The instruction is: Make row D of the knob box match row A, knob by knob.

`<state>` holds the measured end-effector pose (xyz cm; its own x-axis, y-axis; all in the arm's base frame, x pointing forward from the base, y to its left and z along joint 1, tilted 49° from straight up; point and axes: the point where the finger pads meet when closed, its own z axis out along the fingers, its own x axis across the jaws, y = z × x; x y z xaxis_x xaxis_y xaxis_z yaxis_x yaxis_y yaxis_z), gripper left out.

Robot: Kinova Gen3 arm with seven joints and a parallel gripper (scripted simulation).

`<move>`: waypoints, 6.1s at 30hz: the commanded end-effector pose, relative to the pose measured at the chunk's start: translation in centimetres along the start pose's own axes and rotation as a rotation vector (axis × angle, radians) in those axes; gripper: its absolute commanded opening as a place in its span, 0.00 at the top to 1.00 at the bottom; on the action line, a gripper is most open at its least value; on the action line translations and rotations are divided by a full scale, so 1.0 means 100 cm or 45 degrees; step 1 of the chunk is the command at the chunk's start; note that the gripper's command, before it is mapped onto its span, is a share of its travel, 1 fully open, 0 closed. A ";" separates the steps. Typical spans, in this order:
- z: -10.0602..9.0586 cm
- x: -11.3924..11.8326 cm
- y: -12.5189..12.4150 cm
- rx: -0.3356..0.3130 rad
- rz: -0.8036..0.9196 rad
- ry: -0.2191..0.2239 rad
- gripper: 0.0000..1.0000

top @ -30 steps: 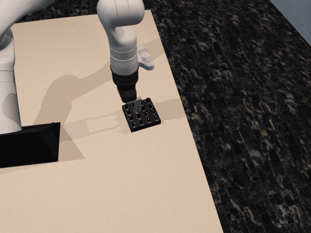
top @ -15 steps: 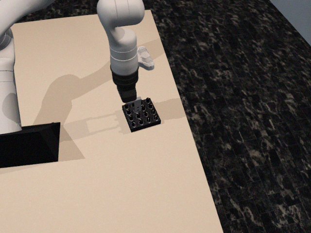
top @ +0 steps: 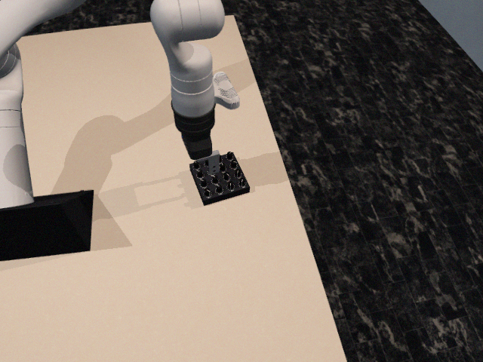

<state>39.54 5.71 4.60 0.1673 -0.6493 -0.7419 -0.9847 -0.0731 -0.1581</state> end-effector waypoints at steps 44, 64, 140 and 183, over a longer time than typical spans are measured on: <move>-0.001 0.004 -0.002 0.012 -0.004 0.011 0.00; -0.001 0.004 -0.002 0.012 -0.004 0.011 0.00; -0.001 0.003 0.051 0.013 -0.003 0.012 0.00; -0.001 0.003 0.051 0.013 -0.003 0.012 0.00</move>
<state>34.55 5.40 3.84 0.1676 -0.6488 -0.7423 -0.9843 -0.0684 -0.1624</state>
